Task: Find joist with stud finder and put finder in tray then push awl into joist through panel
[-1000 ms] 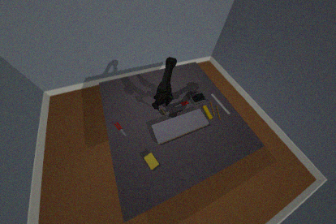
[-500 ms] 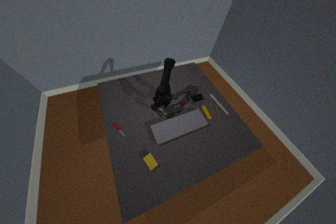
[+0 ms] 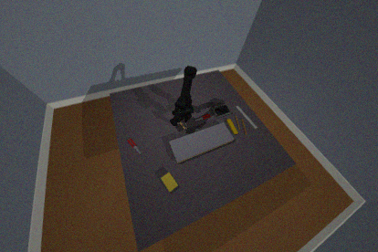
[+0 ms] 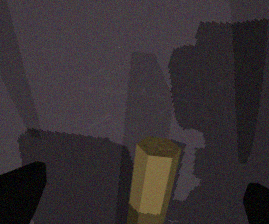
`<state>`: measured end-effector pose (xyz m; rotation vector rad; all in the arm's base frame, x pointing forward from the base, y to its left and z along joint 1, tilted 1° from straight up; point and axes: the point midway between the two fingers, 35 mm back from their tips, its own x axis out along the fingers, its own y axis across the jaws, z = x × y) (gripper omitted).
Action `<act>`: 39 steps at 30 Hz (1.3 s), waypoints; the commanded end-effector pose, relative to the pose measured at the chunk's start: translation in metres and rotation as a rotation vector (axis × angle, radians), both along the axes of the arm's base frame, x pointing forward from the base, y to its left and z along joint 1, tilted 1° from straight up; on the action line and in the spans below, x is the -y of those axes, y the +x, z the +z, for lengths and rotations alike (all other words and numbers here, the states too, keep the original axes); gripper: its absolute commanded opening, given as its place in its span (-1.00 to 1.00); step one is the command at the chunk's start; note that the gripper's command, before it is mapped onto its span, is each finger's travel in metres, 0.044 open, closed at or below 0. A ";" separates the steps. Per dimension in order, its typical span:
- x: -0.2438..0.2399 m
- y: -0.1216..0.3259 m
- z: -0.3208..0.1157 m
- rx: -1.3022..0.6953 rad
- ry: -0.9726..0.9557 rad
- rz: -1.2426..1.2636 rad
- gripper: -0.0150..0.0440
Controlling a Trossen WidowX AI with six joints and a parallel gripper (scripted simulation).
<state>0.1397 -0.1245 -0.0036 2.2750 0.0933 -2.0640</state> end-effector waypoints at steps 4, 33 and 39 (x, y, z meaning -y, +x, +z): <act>-0.002 -0.003 -0.004 -0.013 0.006 0.002 0.91; 0.005 0.004 0.033 -0.012 0.005 0.002 -0.49; 0.005 0.004 0.066 -0.012 0.005 0.002 -0.49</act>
